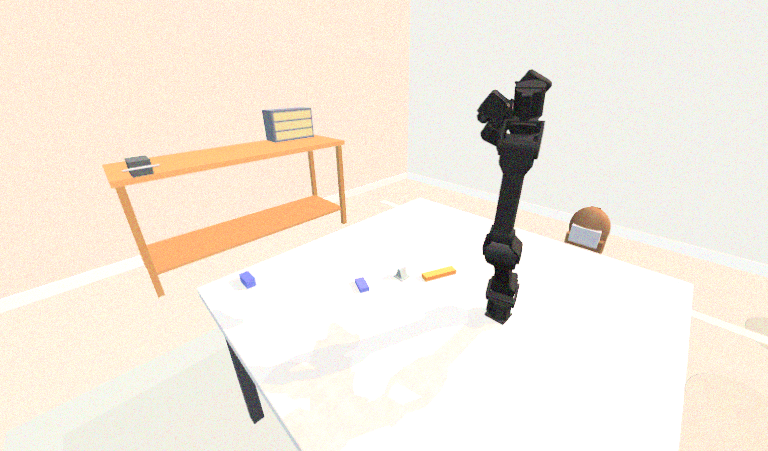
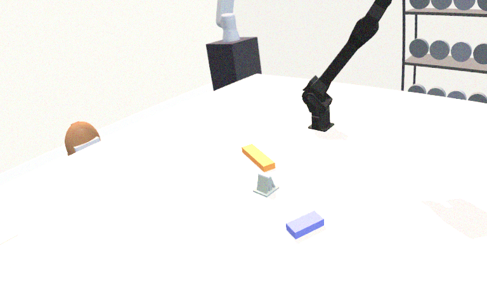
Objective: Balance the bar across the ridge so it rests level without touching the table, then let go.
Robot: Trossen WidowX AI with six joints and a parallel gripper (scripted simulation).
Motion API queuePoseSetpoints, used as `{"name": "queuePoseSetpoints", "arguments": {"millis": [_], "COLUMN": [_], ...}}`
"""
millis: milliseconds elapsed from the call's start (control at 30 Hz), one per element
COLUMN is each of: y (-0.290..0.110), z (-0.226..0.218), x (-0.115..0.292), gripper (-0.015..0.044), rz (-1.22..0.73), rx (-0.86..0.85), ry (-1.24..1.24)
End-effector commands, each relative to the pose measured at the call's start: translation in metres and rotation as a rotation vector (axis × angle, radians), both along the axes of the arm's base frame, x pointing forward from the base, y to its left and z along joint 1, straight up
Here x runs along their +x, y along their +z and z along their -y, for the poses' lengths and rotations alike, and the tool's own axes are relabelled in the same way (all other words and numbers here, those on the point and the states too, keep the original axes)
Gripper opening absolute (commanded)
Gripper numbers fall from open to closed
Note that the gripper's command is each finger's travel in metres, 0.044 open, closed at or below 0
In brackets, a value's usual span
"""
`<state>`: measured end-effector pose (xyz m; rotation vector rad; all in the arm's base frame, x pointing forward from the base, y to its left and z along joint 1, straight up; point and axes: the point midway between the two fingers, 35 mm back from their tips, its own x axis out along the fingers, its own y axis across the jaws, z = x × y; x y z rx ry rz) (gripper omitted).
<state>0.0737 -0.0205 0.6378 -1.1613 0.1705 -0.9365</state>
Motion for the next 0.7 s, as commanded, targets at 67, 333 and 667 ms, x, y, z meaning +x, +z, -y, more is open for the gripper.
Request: {"name": "queuePoseSetpoints", "arguments": {"millis": [67,333,667], "y": [-0.005,-0.030,-0.070], "z": [0.008,0.050,0.099], "x": [0.003,0.022,0.054], "gripper": [0.0321,0.0315,0.0315], "rz": [-0.008,-0.055,-0.141], "rx": [0.027,0.165,0.336], "ry": [0.018,0.097,0.171]}}
